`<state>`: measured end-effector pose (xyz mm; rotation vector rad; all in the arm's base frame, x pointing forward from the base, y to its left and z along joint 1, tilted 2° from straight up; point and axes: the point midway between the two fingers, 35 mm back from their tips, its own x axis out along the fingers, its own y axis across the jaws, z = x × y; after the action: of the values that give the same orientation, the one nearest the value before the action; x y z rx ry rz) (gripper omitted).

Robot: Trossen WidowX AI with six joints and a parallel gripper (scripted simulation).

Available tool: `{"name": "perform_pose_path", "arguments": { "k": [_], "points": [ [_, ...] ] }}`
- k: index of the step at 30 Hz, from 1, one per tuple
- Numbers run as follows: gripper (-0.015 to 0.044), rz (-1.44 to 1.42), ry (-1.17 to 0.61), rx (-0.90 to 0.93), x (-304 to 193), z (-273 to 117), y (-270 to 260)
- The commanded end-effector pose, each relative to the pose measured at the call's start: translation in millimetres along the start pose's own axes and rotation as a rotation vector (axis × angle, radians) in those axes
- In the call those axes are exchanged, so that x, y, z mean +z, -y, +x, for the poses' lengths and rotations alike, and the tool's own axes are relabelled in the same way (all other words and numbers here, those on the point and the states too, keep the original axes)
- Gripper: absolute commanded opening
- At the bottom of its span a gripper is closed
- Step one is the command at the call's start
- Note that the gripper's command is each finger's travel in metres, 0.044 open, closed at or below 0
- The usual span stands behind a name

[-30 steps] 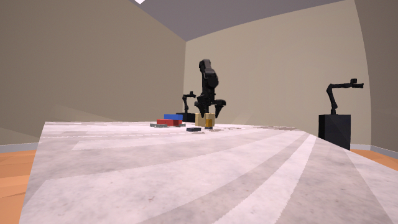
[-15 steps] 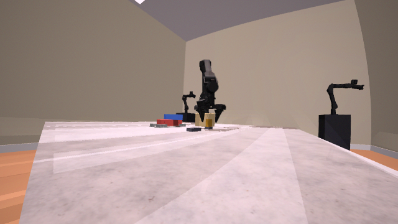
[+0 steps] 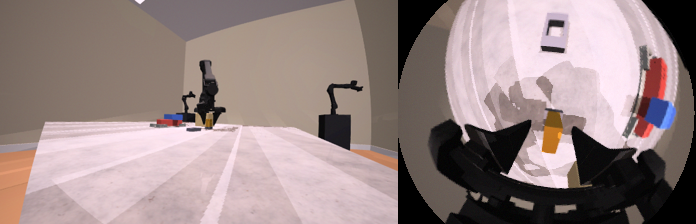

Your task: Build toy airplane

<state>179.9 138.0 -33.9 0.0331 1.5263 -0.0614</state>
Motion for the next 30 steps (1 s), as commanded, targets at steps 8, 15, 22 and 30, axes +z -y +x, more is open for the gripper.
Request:
{"name": "perform_pose_path", "arguments": {
  "k": [8,15,22,30],
  "points": [
    [0.0066,-0.003,-0.005,-0.003,-0.7,1.7,0.4],
    [0.0,-0.003,-0.005,-0.003,-0.7,1.7,0.4],
    [0.0,-0.013,-0.006,-0.009,0.5,-7.8,-1.6],
    [0.0,-0.017,-0.006,-0.012,3.5,-28.1,-5.0]
  ]
}}
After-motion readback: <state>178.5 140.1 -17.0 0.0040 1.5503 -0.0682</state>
